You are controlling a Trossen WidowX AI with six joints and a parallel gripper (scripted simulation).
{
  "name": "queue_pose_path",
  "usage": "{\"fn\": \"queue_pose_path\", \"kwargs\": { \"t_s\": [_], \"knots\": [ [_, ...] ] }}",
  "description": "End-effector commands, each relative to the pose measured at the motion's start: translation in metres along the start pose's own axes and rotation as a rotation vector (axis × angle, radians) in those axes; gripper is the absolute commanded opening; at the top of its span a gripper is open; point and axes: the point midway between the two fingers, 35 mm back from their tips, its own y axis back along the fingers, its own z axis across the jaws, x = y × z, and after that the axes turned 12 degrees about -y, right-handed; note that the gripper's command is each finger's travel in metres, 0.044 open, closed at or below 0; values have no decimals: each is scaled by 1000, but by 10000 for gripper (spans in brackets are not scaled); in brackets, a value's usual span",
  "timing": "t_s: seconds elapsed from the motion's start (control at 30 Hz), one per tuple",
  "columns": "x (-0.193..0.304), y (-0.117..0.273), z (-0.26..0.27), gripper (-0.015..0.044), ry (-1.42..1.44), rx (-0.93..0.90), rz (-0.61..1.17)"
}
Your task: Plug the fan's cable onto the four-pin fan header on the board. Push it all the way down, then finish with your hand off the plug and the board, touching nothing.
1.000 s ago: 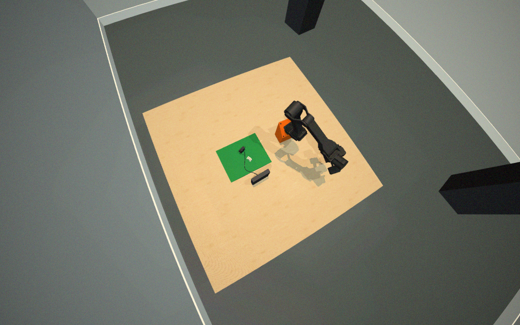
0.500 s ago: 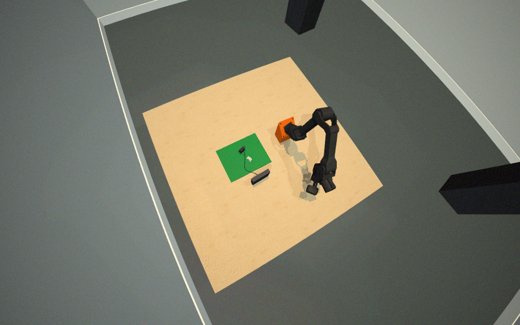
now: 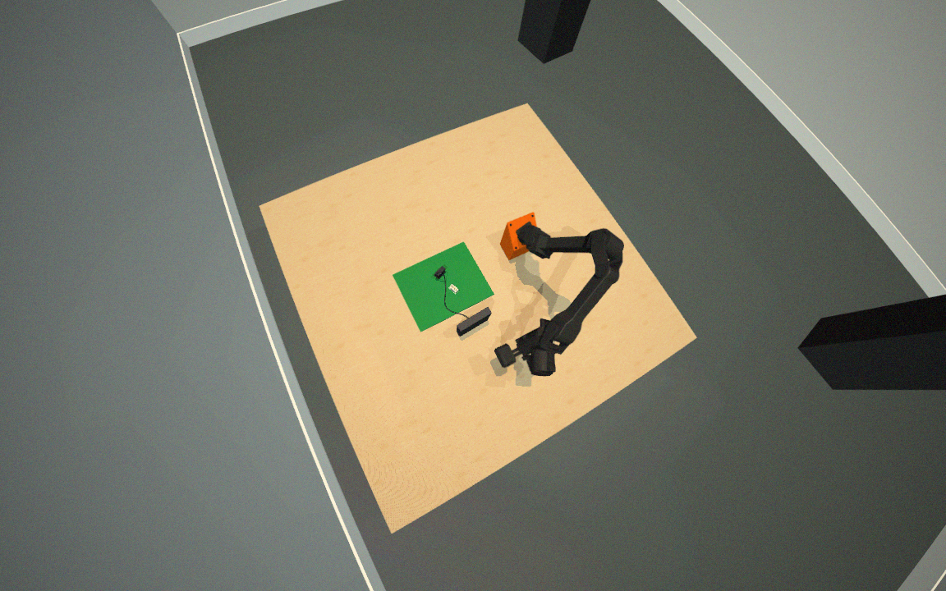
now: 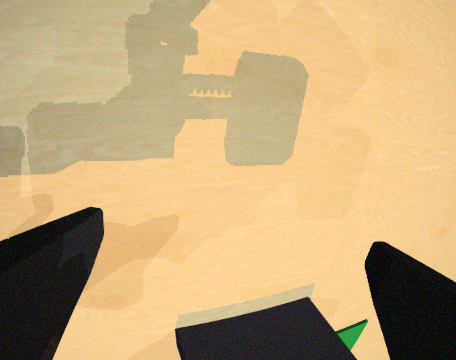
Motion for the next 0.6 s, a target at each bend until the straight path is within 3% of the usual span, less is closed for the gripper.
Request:
{"fn": "queue_pose_path", "kwargs": {
  "t_s": [0.0,0.4,0.57],
  "knots": [
    [13,-6,-59,440,-184,89,36],
    [104,14,-216,440,-672,339,107],
    [157,5,-226,440,-739,259,250]
  ]
}}
